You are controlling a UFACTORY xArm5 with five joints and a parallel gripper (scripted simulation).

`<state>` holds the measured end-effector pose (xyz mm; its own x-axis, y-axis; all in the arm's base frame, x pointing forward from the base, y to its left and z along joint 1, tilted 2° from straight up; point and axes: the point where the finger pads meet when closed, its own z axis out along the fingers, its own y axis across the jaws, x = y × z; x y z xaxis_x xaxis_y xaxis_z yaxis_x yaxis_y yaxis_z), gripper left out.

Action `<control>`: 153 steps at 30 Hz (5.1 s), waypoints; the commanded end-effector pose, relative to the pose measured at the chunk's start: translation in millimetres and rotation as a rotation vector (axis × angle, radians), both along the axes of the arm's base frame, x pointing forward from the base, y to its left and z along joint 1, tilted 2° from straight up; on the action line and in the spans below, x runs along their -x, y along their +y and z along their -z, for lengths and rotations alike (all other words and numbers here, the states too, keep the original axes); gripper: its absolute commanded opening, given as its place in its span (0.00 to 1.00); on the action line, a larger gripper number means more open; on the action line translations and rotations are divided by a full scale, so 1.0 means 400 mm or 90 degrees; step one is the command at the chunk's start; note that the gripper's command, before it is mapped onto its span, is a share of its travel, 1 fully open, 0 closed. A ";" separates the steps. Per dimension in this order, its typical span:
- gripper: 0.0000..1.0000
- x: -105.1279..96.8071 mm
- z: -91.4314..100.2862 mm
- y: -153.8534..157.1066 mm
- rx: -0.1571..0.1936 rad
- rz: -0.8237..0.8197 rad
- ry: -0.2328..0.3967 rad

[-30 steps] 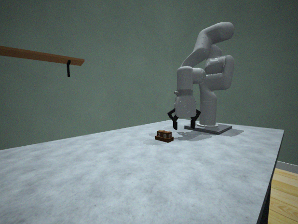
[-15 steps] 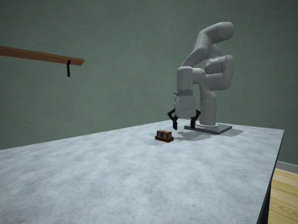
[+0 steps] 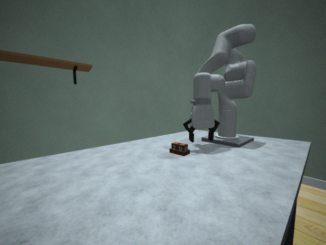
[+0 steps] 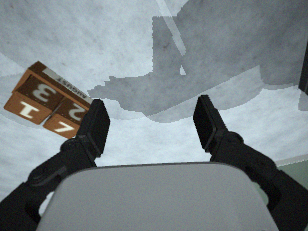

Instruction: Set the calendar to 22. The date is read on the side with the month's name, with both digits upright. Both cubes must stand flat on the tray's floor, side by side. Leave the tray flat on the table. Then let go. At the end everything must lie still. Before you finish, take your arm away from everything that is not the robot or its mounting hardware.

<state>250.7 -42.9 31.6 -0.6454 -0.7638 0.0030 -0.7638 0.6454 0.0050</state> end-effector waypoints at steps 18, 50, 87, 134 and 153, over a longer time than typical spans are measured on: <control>1.00 -0.003 -0.002 0.000 0.000 0.000 -0.002; 1.00 -0.003 -0.002 0.000 0.000 0.000 -0.002; 1.00 -0.071 -0.046 -0.029 0.000 0.000 -0.001; 1.00 -0.345 -0.067 -0.135 0.000 0.000 0.000; 1.00 -0.348 -0.068 -0.137 0.000 0.000 0.000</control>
<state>388.6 -97.2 57.5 -0.6454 -0.7639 0.0038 -0.7638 0.6454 0.0078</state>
